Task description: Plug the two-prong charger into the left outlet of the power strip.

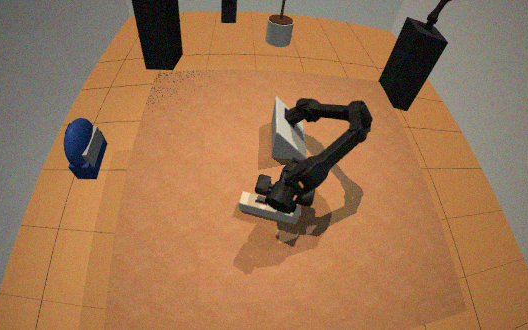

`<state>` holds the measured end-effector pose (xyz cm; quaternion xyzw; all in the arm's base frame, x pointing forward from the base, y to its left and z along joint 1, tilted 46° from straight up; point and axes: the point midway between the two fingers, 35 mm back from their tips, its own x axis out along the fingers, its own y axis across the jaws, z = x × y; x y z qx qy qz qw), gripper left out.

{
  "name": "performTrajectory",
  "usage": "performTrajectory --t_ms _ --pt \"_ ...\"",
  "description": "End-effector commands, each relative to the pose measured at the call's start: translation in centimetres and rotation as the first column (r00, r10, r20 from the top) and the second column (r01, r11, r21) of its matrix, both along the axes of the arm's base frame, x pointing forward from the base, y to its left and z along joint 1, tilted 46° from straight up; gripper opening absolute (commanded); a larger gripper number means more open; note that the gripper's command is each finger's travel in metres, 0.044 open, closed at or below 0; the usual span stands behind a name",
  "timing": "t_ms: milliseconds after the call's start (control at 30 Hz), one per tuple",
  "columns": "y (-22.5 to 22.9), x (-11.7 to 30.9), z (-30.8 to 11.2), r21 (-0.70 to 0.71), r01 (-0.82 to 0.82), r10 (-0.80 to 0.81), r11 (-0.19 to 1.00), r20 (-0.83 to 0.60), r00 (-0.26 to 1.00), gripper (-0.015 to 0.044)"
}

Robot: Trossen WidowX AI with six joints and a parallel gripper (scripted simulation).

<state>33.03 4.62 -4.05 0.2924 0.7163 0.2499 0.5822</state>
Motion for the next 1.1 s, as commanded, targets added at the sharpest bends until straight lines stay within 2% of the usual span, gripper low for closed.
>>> performTrajectory --t_ms 0,1067 --pt "0.05 -0.24 -0.01 0.004 0.001 -0.001 1.000 0.000 1.000 0.0440" --pt "0.08 -1.13 0.07 0.006 0.005 -0.005 1.000 0.018 1.000 0.0440"
